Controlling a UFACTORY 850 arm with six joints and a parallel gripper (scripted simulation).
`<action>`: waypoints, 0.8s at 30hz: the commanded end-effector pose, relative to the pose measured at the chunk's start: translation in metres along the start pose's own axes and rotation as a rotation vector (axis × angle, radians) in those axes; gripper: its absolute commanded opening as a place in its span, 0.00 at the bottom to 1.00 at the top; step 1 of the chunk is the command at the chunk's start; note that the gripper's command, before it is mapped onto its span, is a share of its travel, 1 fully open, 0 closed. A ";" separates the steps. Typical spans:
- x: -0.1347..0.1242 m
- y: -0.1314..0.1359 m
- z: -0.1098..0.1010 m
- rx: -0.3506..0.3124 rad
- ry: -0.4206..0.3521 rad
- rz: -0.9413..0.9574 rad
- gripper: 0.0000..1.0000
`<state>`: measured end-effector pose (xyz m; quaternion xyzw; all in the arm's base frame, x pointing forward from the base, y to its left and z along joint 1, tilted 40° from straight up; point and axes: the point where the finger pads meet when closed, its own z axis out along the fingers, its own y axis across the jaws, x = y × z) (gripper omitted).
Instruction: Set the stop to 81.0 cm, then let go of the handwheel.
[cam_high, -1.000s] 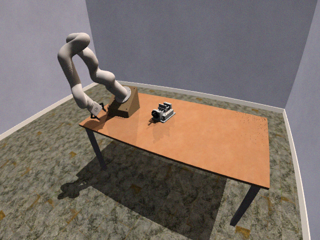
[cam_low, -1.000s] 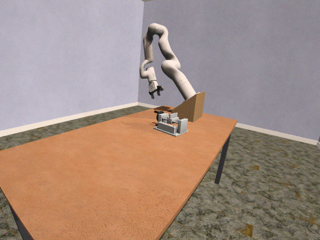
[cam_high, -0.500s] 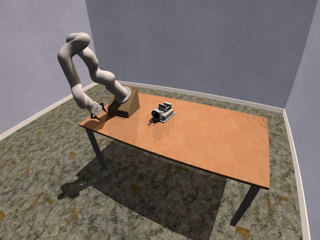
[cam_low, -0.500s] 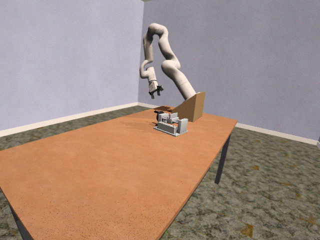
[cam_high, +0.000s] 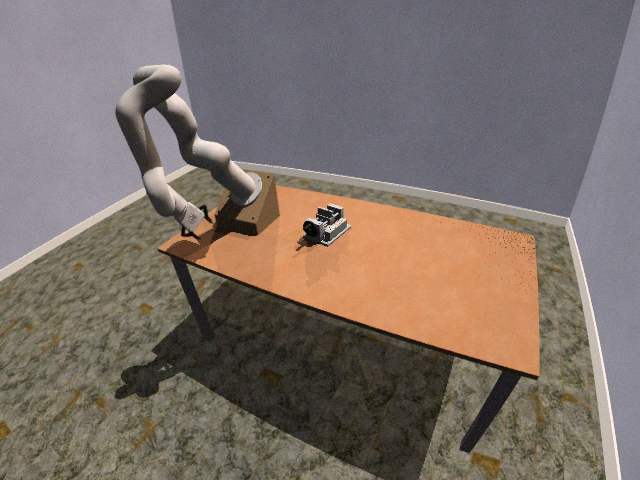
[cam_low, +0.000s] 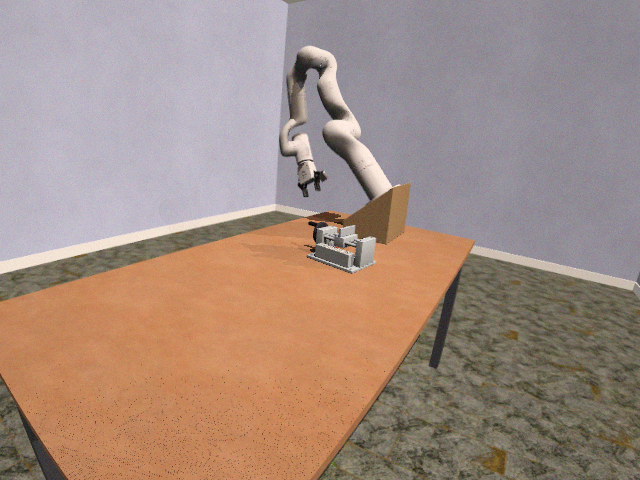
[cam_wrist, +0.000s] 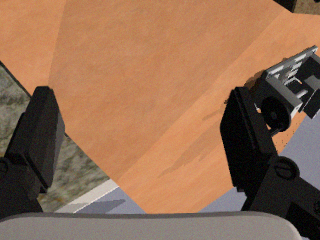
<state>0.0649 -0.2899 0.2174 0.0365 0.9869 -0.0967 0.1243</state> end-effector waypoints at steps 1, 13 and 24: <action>-0.002 0.008 -0.016 0.001 0.000 0.000 1.00; -0.007 0.042 -0.076 0.001 0.000 0.000 1.00; -0.011 0.064 -0.117 0.001 0.000 0.000 1.00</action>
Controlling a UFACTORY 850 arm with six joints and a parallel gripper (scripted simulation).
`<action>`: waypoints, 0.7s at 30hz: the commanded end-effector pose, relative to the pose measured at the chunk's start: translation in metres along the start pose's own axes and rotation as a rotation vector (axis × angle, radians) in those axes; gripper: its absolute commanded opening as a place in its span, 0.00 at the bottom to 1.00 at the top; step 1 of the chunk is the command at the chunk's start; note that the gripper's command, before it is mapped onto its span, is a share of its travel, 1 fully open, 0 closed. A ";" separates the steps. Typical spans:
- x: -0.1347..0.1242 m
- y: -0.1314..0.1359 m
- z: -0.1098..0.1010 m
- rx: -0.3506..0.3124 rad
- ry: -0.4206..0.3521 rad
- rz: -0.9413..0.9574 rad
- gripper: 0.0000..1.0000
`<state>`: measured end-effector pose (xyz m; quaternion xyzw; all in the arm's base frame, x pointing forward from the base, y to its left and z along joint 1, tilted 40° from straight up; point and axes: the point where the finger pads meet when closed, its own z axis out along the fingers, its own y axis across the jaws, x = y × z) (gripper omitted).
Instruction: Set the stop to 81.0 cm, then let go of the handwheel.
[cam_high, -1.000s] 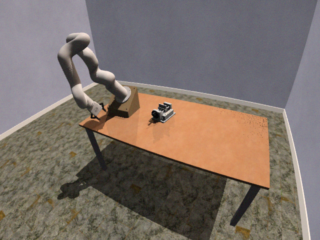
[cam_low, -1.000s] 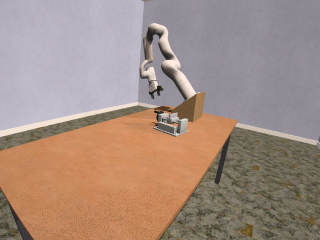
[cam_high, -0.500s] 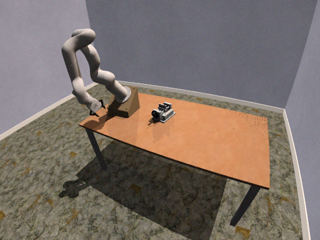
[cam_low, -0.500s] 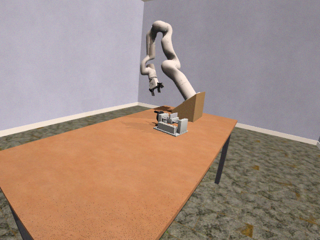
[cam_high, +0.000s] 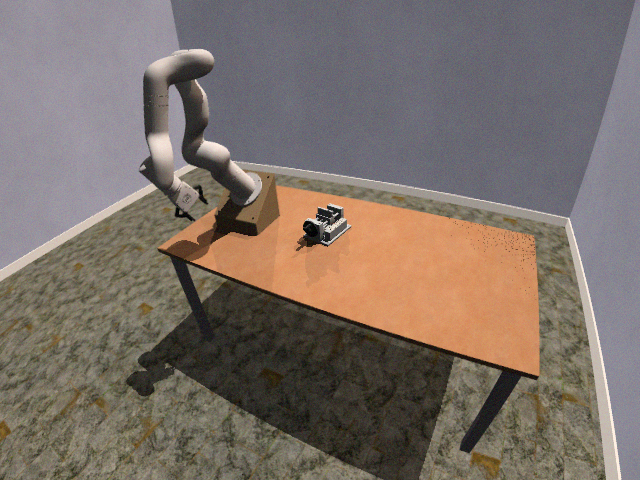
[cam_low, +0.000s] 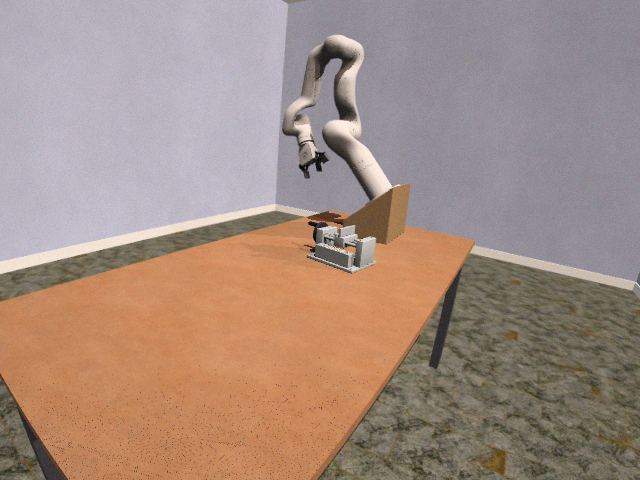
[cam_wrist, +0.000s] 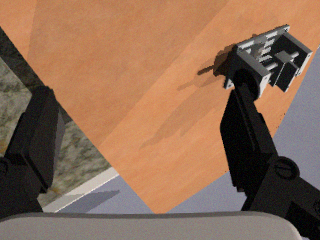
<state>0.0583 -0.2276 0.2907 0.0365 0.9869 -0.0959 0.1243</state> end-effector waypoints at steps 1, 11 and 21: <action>-0.002 0.017 -0.033 0.002 0.000 -0.001 1.00; -0.005 0.033 -0.062 0.002 0.000 -0.001 1.00; -0.005 0.033 -0.062 0.001 0.001 -0.001 1.00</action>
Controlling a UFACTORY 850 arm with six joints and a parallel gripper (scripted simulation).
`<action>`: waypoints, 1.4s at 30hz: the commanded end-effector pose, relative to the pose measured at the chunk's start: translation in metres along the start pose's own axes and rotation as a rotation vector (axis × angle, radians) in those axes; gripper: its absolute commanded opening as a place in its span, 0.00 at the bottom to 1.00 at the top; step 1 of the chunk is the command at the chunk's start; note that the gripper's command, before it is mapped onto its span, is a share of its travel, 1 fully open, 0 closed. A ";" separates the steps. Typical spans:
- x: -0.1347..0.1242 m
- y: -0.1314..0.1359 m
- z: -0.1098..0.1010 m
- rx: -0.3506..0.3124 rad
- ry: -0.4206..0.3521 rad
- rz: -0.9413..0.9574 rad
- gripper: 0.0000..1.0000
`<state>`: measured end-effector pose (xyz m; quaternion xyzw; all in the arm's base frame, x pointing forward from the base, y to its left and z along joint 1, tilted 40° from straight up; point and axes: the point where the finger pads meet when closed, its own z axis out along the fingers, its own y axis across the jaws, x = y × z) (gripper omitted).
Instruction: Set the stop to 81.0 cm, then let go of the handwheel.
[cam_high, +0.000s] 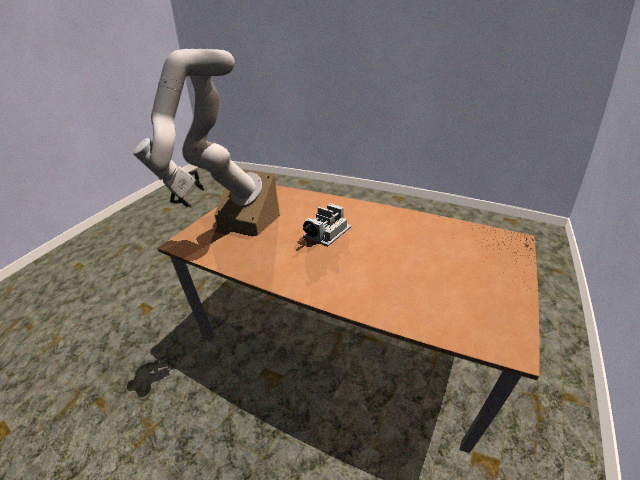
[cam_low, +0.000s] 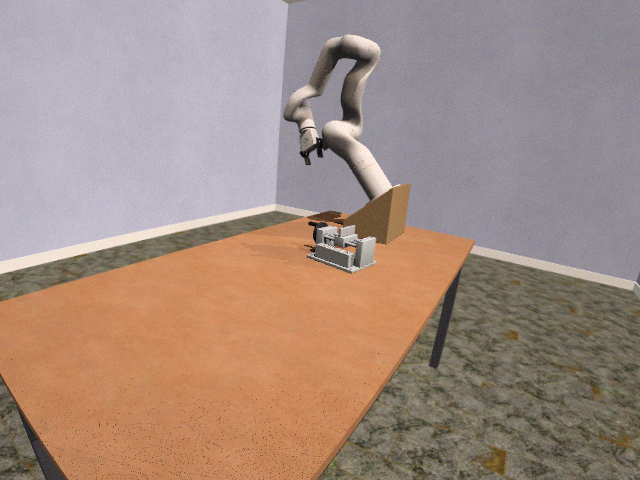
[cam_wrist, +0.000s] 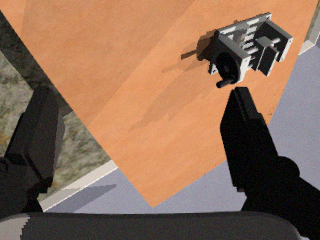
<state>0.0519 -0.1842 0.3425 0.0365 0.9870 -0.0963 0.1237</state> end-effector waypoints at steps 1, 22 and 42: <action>0.000 0.001 -0.002 -0.002 0.002 -0.003 1.00; -0.016 -0.010 0.028 -0.195 0.257 -0.224 1.00; -0.084 -0.025 0.080 -0.174 0.518 -0.577 1.00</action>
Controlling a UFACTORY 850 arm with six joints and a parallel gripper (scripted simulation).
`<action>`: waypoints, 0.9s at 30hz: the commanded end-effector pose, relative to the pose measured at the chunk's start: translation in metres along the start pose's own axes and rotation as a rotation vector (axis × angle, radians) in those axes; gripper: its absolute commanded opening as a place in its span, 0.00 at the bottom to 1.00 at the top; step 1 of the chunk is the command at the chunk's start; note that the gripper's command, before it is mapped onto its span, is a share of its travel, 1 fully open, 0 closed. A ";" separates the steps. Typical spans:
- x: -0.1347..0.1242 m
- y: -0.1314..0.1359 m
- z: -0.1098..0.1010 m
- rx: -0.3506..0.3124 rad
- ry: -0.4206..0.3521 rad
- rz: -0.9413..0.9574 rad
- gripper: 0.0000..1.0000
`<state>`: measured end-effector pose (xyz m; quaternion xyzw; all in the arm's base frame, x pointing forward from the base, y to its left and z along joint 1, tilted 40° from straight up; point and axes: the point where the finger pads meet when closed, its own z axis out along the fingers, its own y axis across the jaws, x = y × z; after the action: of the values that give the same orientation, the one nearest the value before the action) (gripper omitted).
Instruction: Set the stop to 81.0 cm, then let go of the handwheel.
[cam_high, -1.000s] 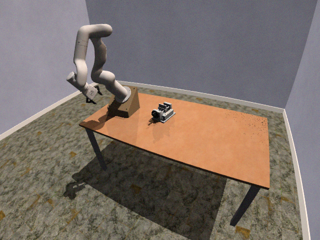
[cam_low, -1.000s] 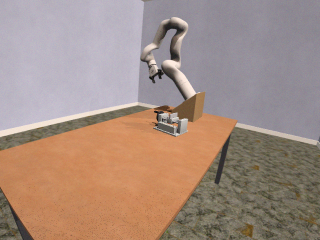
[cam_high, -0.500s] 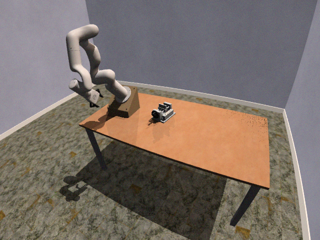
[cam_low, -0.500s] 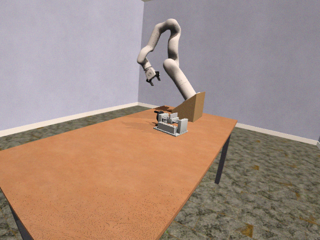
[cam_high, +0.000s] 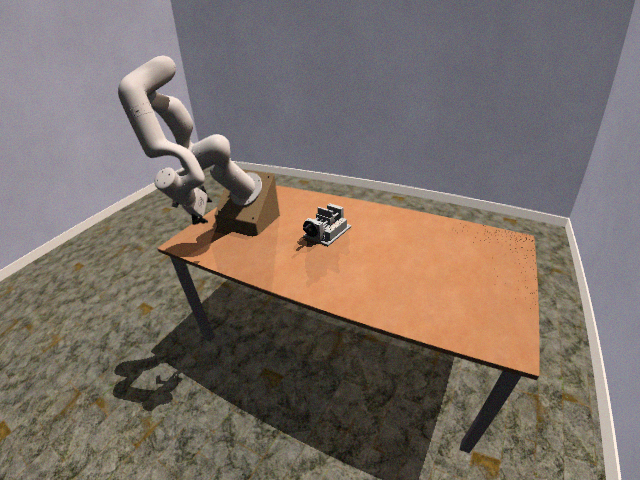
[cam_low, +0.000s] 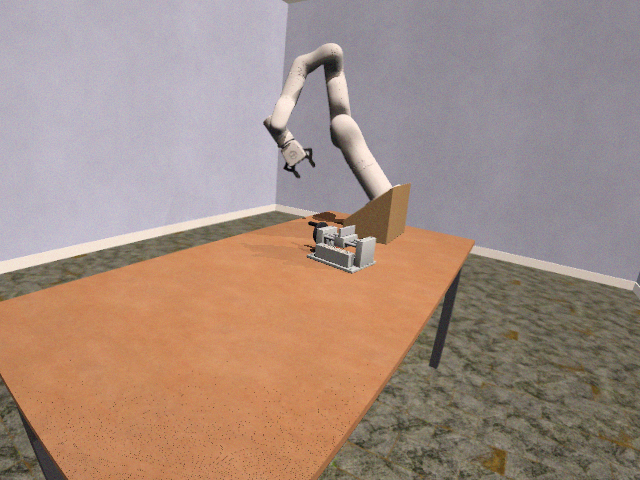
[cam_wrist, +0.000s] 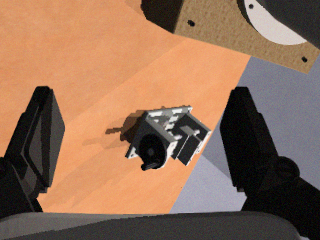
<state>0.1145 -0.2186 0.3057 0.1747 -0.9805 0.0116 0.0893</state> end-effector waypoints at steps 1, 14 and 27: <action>-0.031 -0.022 0.008 0.024 0.146 -0.114 1.00; -0.099 -0.043 0.021 0.124 0.276 -0.308 1.00; -0.209 -0.037 0.047 0.302 0.378 -0.571 1.00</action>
<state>0.2692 -0.2015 0.2451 0.4044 -0.8799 0.1199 0.2187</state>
